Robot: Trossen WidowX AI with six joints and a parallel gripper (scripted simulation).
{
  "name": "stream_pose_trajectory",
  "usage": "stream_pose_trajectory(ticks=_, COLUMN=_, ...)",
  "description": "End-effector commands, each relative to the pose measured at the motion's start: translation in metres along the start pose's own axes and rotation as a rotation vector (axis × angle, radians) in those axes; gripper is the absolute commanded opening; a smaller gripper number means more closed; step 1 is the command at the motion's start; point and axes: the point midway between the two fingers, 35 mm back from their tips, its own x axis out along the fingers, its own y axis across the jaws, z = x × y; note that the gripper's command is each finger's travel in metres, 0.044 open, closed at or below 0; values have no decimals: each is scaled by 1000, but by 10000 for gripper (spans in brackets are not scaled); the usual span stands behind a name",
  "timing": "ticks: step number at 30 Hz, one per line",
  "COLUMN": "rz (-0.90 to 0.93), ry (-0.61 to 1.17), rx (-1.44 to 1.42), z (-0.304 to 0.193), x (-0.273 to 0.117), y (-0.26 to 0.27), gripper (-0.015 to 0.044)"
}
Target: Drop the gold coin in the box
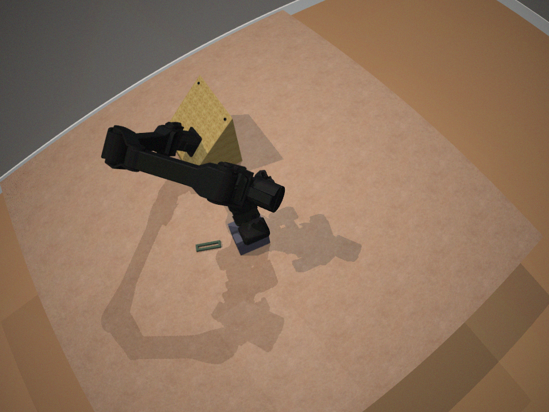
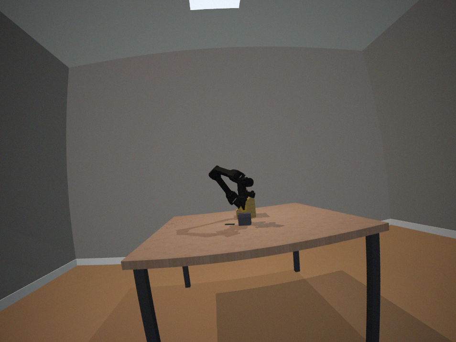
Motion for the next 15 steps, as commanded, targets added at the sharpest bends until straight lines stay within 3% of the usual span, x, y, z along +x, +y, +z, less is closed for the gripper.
stream_pose_trajectory(ticks=1, rz=2, ry=8, rx=-2, z=-2, x=4, y=0, gripper=0)
stream_pose_trajectory(ticks=15, rz=2, ry=8, rx=-7, z=-2, x=8, y=2, gripper=0)
